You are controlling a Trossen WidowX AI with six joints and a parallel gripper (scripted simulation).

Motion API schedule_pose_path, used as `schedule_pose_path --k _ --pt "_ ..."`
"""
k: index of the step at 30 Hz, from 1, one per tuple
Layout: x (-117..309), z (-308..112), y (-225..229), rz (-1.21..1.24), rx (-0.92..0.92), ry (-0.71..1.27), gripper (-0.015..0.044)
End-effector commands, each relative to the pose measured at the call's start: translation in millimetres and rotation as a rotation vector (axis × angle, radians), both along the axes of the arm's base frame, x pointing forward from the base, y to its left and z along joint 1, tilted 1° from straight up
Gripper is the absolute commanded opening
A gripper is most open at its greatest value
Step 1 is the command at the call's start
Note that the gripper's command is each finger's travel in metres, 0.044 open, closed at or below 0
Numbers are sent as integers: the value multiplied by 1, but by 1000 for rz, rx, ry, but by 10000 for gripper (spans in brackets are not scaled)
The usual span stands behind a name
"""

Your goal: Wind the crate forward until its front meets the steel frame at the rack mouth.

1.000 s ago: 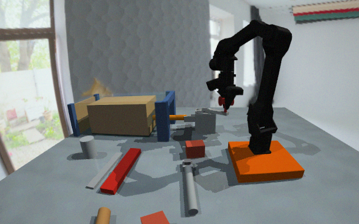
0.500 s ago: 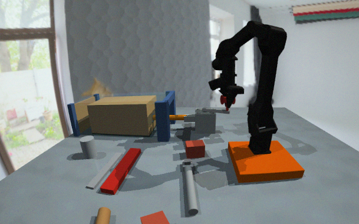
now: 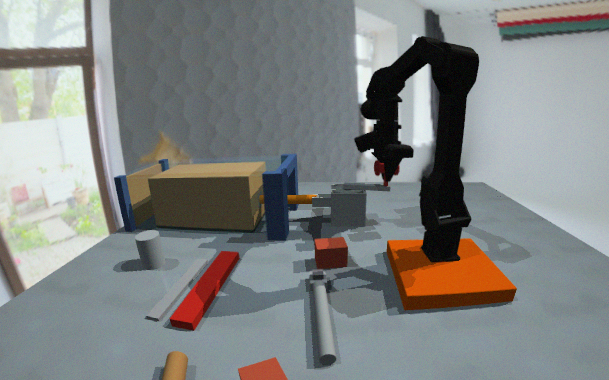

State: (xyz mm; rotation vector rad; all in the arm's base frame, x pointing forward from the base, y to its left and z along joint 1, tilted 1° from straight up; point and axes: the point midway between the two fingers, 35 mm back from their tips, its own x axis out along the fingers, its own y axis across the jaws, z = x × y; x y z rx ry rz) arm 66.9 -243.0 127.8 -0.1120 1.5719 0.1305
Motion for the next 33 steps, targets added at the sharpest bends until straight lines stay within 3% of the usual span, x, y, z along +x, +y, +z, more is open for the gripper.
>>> schedule_pose_path --k 1,33 --pt "-1 1 -20 -3 -41 4 0" --pt "15 3 -72 -3 -45 3 0"
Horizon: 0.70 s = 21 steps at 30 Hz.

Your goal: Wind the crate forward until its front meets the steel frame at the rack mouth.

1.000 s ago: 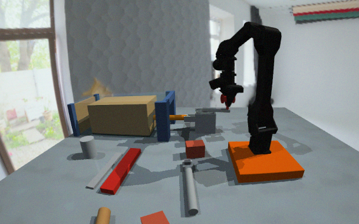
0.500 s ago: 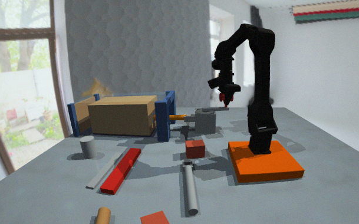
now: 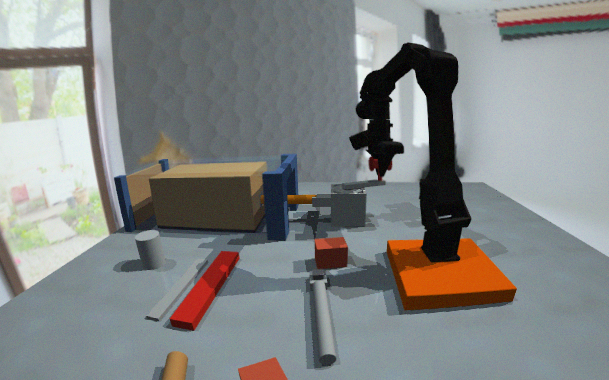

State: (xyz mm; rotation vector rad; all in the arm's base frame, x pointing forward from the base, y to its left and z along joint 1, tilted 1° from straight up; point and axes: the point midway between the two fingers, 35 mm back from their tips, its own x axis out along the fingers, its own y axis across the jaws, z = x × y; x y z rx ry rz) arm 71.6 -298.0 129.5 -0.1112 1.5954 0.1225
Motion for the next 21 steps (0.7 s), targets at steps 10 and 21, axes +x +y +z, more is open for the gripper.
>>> schedule_pose_path --k 10,21 --pt "19 2 -28 3 -39 -20 0" --pt "30 2 -39 3 -40 -21 0"
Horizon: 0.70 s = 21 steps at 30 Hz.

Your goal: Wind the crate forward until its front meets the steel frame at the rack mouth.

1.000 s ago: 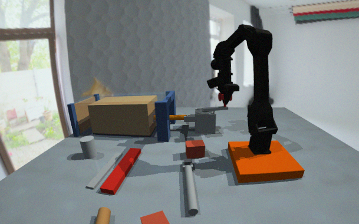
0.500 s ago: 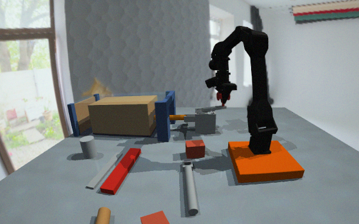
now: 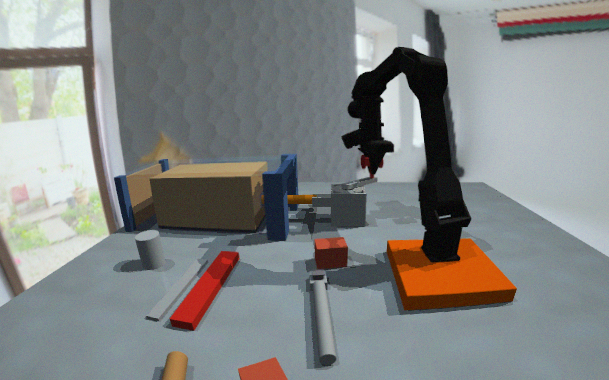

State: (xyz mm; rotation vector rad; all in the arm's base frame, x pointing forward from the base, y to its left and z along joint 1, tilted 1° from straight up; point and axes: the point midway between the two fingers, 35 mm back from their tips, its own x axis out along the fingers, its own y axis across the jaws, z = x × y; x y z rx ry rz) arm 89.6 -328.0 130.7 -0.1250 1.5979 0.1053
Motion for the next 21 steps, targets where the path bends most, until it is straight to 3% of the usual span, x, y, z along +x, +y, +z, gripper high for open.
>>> schedule_pose_path --k 1,21 --pt "13 1 -10 5 -20 -22 0" --pt "37 2 -25 5 -21 -24 0"
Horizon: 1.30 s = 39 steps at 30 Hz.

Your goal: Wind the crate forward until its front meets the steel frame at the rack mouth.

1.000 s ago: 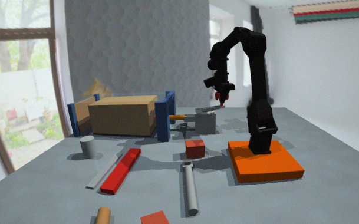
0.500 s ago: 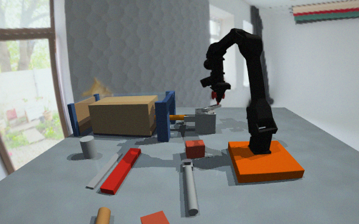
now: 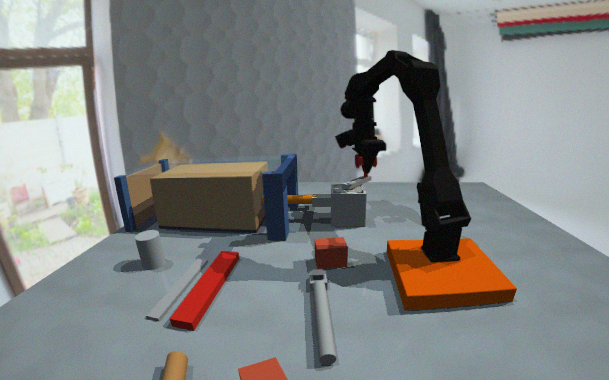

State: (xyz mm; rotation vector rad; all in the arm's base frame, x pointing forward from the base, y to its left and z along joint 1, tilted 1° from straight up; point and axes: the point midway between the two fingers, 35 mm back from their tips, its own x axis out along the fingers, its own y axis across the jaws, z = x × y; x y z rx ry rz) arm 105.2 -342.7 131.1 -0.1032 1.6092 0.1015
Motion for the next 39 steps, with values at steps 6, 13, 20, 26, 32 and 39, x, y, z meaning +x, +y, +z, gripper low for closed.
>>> schedule_pose_path --k 6,13,20,26,32,39 --pt "29 2 -13 22 -32 -36 0" --pt "39 2 -16 22 -32 -37 0" --pt "49 2 -18 22 -32 -37 0" --pt "58 2 -18 22 -32 -38 0" --pt "66 2 -18 22 -32 -39 0" --pt "76 2 -17 22 -32 -39 0"
